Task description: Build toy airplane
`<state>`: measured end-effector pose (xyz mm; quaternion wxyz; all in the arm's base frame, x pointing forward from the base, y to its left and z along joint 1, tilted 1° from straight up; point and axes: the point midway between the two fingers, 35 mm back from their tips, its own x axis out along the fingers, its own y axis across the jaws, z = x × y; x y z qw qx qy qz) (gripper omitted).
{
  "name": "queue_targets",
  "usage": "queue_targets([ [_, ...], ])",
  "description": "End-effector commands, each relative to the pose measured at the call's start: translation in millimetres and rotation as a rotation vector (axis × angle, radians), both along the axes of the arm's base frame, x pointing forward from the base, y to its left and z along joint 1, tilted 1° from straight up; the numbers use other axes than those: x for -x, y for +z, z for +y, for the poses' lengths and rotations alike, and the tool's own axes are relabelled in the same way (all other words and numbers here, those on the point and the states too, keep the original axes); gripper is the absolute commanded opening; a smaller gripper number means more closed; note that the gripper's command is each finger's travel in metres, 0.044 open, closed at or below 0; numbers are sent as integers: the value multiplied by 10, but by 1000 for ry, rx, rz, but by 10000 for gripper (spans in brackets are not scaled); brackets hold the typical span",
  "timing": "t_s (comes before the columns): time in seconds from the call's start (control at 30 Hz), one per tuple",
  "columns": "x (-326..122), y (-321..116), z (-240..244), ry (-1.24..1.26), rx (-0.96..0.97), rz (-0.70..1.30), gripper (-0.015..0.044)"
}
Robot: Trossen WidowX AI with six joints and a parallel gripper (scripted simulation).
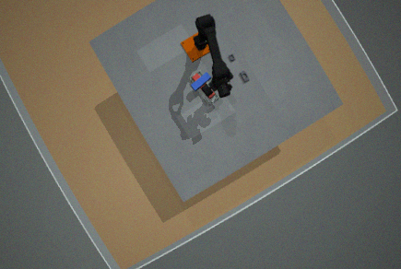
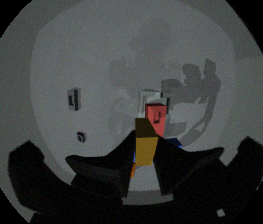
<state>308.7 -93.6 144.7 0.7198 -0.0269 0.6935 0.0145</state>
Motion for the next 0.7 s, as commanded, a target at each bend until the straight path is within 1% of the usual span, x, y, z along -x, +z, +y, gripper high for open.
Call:
queue_targets([
  [0.0,-17,-24,-120,17,-2,-3,0],
  [0.4,-1,-80,-447,46,3,-3,0],
  [0.47,-1,-79,-447,46,3,-3,53],
  [0.5,-1,-79,-447,46,3,-3,65],
  [0.67,-1,-80,-447,46,3,-3,65],
])
